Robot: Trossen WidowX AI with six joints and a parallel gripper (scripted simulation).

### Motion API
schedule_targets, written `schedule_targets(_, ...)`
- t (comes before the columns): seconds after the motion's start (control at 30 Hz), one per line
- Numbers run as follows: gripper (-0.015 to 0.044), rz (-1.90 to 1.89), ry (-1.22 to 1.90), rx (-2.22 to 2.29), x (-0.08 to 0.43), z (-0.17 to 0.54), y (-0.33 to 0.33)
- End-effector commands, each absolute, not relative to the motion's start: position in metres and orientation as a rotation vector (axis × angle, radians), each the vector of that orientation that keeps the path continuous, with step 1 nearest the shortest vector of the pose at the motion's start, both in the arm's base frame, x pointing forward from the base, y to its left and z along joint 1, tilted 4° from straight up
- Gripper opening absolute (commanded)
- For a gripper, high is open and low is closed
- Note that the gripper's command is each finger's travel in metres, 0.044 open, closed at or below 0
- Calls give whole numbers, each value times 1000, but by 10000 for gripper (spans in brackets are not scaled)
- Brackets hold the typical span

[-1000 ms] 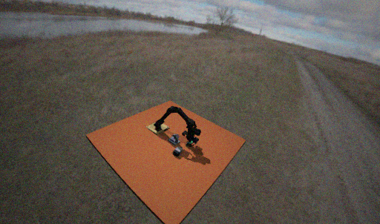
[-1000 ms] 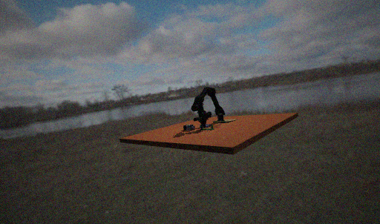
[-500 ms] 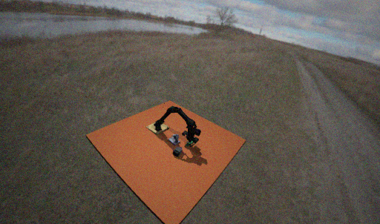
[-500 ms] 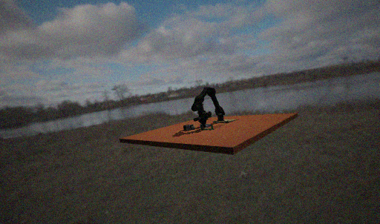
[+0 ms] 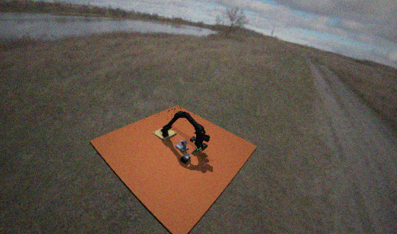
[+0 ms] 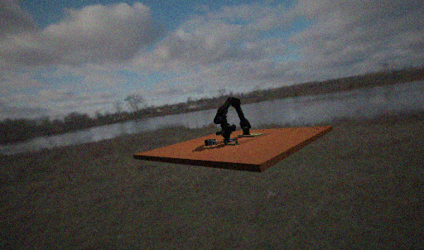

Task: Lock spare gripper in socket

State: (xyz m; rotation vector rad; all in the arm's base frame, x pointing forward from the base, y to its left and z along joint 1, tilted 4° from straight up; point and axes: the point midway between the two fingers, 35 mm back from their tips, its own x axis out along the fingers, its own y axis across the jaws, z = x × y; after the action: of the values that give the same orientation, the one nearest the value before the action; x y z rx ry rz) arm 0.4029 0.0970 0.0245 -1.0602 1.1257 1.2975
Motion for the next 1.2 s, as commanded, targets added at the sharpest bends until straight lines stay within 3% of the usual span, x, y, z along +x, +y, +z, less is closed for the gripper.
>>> schedule_targets(0.0, 53, 1297, 1126, -1060, 403, 25, 97)
schedule_targets(0.5, 440, 1301, 1130, -1058, 402, 38, 97)
schedule_targets(1.17, 440, 1310, 1146, -1050, 403, 76, 96)
